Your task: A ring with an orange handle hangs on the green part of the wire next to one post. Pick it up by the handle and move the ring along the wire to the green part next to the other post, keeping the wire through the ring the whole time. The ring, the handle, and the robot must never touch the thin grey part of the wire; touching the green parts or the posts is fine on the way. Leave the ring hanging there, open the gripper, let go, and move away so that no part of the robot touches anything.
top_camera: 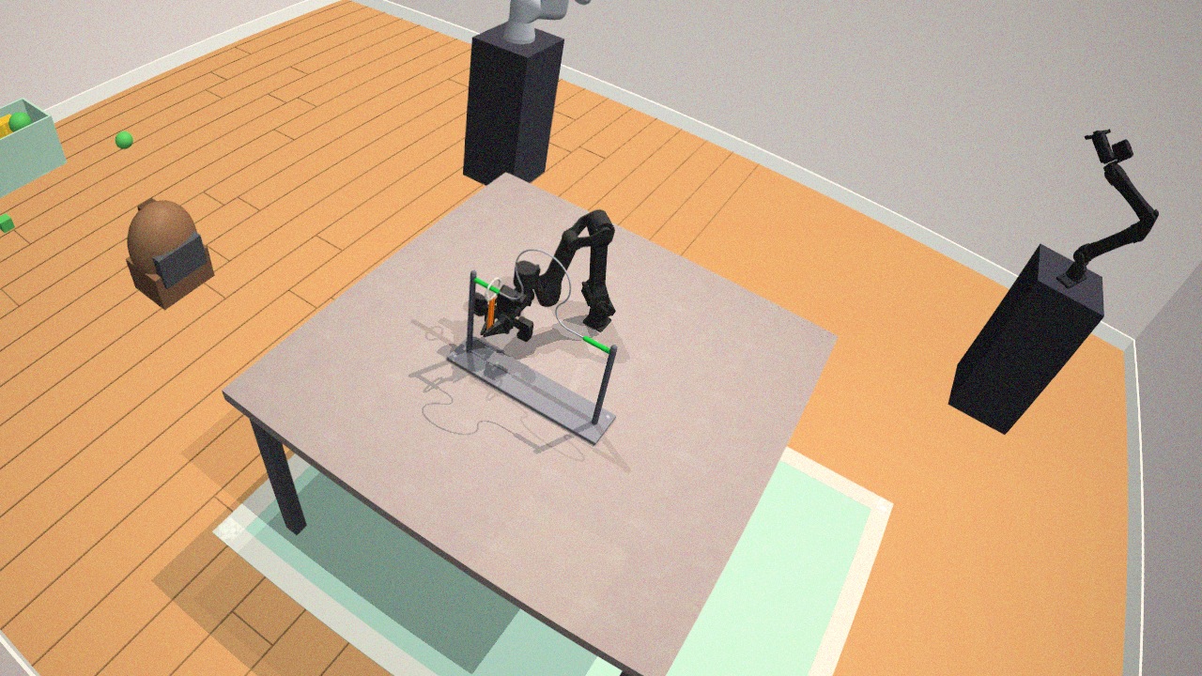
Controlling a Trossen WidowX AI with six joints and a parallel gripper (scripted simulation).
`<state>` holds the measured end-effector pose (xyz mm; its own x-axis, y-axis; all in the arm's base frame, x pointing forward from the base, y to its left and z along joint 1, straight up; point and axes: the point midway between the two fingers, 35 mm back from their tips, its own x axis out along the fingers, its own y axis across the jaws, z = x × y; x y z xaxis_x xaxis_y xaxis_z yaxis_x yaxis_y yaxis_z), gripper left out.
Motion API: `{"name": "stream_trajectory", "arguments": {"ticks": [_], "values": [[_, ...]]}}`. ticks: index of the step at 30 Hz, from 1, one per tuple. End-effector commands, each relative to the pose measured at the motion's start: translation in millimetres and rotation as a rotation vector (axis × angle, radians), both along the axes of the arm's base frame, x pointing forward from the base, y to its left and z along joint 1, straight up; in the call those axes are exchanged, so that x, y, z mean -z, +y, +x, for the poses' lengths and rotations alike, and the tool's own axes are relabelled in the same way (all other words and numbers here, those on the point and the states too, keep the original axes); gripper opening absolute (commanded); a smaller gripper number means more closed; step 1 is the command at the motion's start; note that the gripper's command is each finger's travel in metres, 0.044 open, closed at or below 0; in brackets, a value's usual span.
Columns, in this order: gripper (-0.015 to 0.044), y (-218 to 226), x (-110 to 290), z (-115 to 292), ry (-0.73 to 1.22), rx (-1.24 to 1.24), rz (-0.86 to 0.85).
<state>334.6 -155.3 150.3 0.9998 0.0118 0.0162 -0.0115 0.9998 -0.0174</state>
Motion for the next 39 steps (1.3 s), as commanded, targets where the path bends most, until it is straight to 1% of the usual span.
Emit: {"name": "stream_trajectory", "arguments": {"ticks": [1,9,39], "values": [[-0.015,-0.2,-1.2,0.4,-0.003,0.0,0.001],[-0.015,1.2,-1.2,0.4,-0.002,0.0,0.001],[-0.015,34.7,-0.8,0.6,-0.001,-0.004,0.03]]}}
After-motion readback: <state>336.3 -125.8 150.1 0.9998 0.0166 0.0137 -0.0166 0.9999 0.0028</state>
